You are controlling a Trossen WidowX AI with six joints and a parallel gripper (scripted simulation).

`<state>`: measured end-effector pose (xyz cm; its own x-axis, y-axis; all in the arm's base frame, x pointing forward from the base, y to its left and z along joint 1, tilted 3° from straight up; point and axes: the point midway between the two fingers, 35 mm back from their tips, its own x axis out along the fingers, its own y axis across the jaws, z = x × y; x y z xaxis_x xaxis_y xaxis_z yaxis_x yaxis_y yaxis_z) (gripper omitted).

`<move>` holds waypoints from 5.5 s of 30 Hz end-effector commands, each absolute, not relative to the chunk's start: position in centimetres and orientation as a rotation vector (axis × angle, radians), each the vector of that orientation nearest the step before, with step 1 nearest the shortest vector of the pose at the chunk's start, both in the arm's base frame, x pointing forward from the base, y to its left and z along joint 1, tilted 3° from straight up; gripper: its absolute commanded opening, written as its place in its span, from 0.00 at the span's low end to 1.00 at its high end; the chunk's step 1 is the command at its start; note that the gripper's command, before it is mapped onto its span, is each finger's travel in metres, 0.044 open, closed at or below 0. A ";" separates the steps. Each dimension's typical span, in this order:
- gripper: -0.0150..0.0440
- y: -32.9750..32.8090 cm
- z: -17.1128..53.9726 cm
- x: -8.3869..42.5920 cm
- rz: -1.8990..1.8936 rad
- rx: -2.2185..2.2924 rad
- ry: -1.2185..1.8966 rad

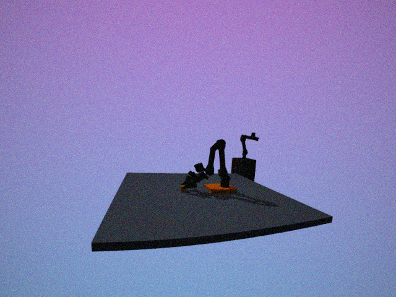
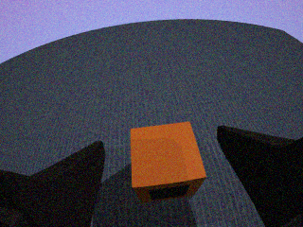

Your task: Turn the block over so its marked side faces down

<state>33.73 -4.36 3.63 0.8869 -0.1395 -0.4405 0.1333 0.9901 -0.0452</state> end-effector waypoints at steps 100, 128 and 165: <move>1.00 -4.4 7.7 35.5 -0.139 0.060 1.519; 0.64 -4.5 4.7 35.7 -0.139 0.060 1.519; 0.25 -4.4 7.3 35.7 -0.139 0.052 1.420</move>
<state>35.71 -4.41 7.15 0.1078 -0.0622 -0.9922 0.1325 0.9900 -0.0476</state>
